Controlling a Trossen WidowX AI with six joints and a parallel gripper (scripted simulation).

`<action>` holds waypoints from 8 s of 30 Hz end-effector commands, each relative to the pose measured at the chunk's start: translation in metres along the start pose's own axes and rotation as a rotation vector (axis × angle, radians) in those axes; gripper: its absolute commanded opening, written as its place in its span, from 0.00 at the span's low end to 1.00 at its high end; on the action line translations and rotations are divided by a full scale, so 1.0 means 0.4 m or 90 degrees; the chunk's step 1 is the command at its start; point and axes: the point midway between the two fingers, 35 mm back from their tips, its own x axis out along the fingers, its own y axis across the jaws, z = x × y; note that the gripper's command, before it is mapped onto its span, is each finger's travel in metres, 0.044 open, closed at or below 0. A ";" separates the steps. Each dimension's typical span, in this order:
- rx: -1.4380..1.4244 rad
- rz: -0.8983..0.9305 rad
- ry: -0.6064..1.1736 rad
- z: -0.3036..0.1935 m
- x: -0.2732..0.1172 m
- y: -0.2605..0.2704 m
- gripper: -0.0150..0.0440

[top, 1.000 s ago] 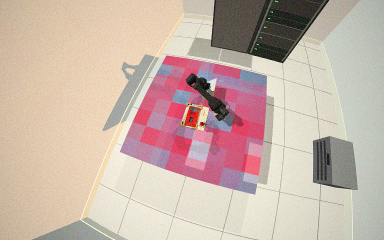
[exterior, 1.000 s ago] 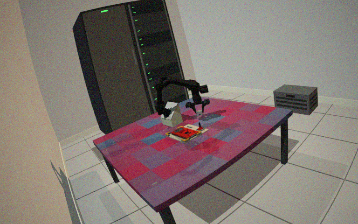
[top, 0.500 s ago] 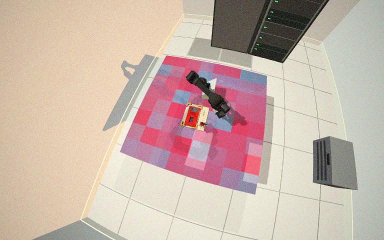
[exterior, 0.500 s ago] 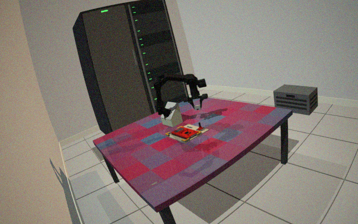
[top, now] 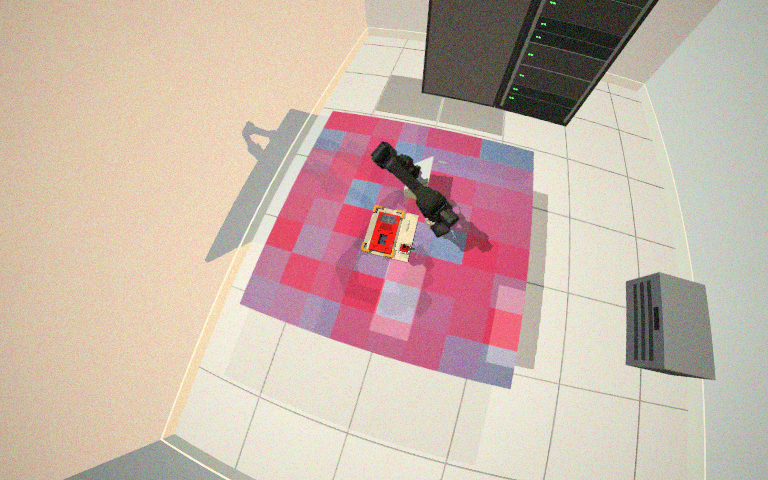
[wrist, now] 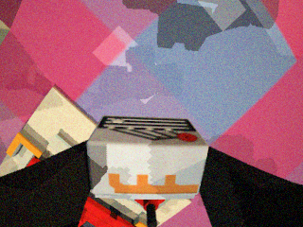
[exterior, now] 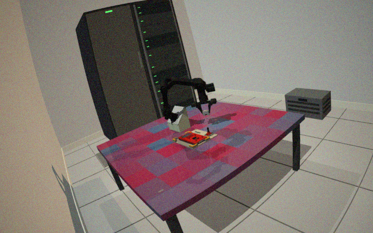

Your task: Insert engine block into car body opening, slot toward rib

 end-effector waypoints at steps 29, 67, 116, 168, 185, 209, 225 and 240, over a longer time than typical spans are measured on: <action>0.000 0.000 -0.453 -0.060 0.019 0.000 0.25; 0.001 0.002 -0.540 -0.074 0.159 0.001 0.25; 0.003 0.001 -0.543 -0.078 0.294 0.003 0.61; 0.038 0.025 -0.515 -0.144 0.212 -0.001 1.00; 0.328 0.142 -0.326 -0.113 0.177 0.002 1.00; 0.779 0.093 -0.070 -0.087 0.108 -0.001 1.00; 1.002 -0.009 0.008 -0.077 0.065 -0.004 1.00; 1.002 -0.009 0.008 -0.055 0.154 -0.002 1.00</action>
